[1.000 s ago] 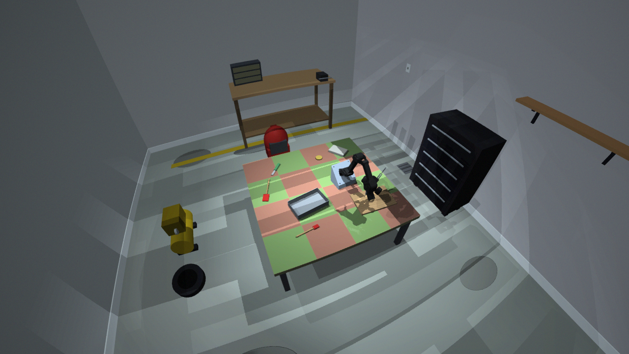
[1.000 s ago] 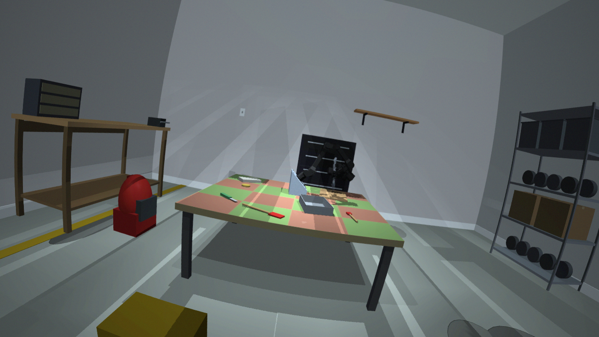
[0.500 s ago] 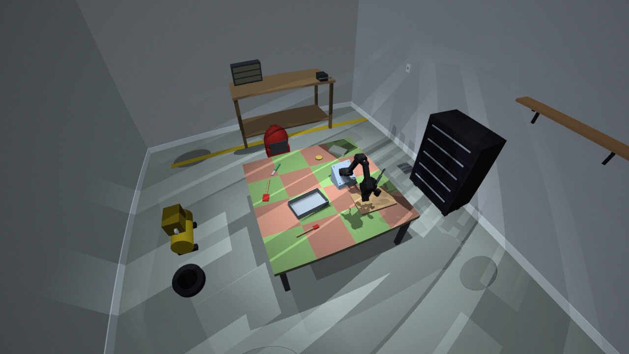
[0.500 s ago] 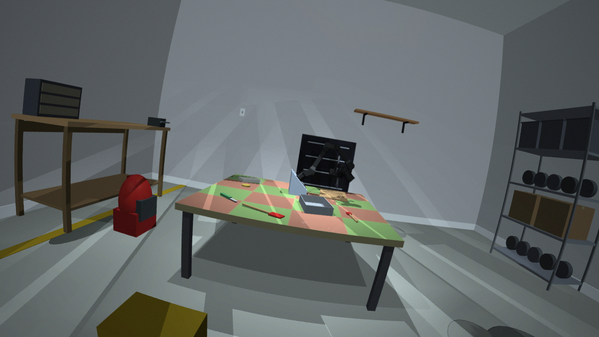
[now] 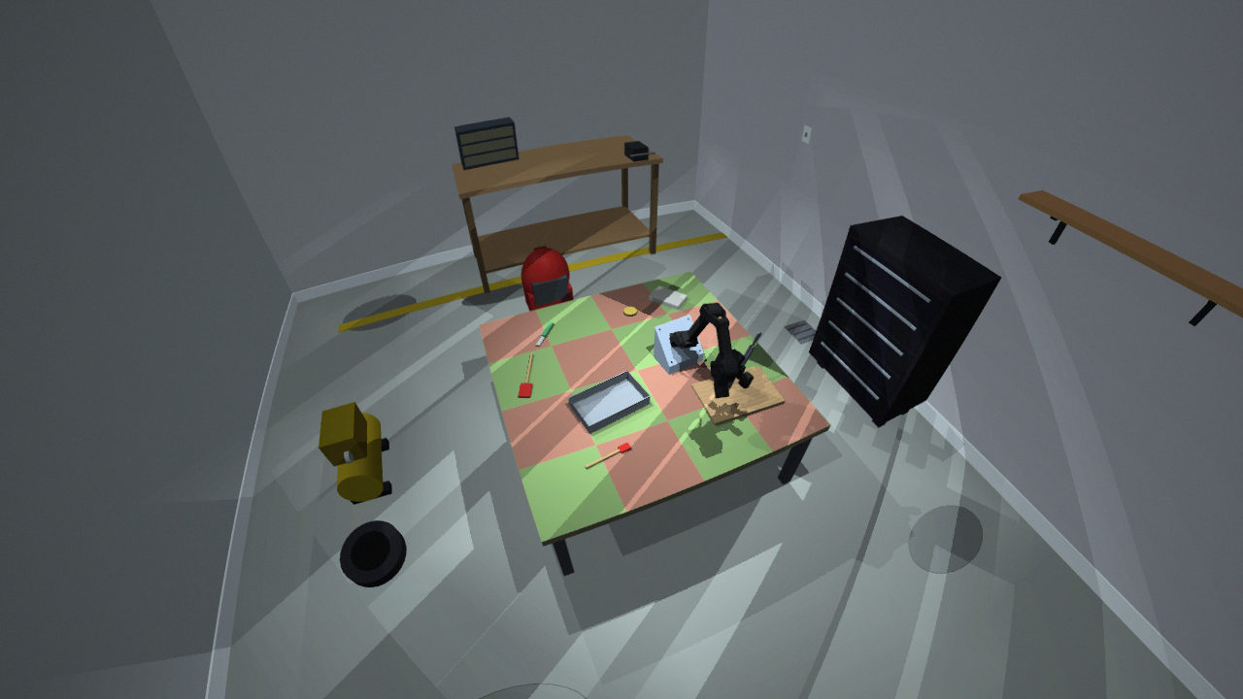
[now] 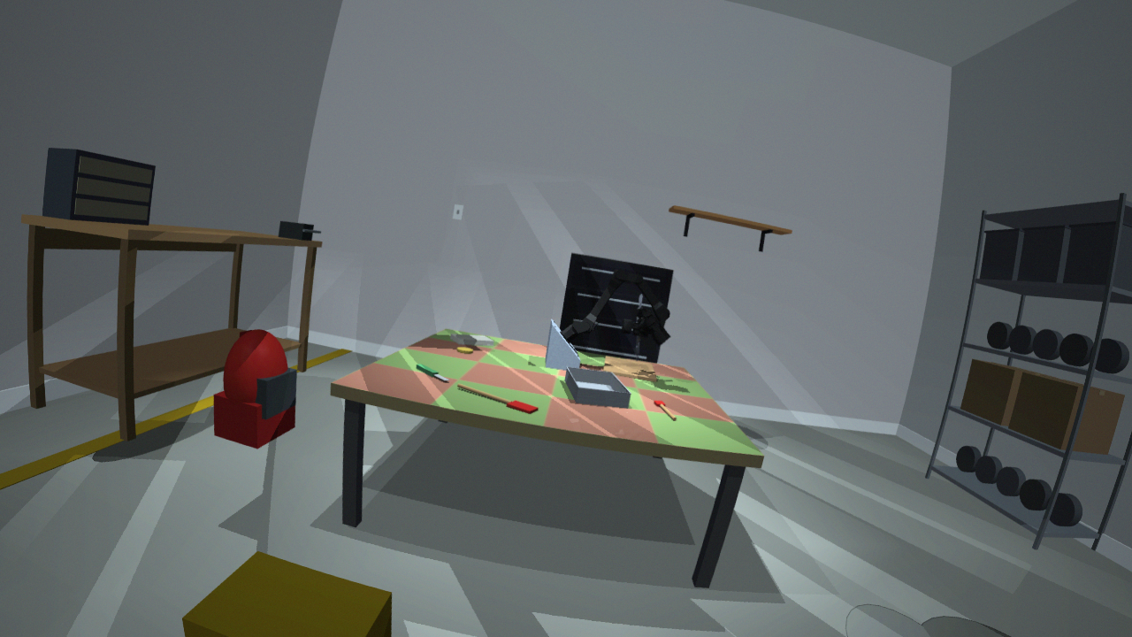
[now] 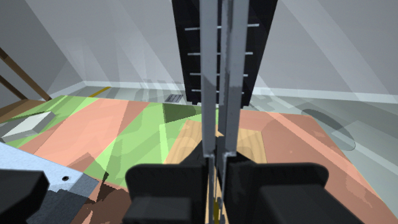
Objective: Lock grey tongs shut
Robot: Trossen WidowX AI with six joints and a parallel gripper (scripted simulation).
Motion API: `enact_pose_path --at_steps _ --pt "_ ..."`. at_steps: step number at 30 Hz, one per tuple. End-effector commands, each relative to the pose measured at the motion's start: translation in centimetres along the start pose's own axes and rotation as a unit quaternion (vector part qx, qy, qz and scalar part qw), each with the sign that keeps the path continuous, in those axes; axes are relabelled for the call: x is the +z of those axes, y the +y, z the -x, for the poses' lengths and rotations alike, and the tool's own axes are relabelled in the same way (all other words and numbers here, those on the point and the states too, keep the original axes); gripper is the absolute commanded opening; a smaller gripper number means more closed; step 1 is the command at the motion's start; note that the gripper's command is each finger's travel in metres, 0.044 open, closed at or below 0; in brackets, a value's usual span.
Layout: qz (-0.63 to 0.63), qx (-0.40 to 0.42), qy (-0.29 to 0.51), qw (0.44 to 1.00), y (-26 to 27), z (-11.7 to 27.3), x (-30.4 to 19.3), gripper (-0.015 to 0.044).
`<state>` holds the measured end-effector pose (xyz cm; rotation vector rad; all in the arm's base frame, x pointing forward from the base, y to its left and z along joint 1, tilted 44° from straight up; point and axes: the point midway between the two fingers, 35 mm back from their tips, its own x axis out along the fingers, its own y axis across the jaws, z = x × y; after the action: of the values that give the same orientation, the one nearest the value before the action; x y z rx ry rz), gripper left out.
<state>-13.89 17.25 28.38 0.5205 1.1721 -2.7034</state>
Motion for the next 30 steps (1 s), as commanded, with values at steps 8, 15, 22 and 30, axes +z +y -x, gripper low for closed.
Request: enact_pose_path --at_steps 8,15,22,30 --pt "0.001 -0.003 -0.003 1.0 0.0 0.0 0.1 -0.015" --pt "0.001 -0.003 -0.003 1.0 0.0 0.0 0.1 -0.015" --pt "-0.014 0.044 0.013 0.999 1.0 -0.8 0.1 -0.015" --pt "-0.039 0.137 0.068 0.987 3.1 -2.0 -0.1 -0.015"
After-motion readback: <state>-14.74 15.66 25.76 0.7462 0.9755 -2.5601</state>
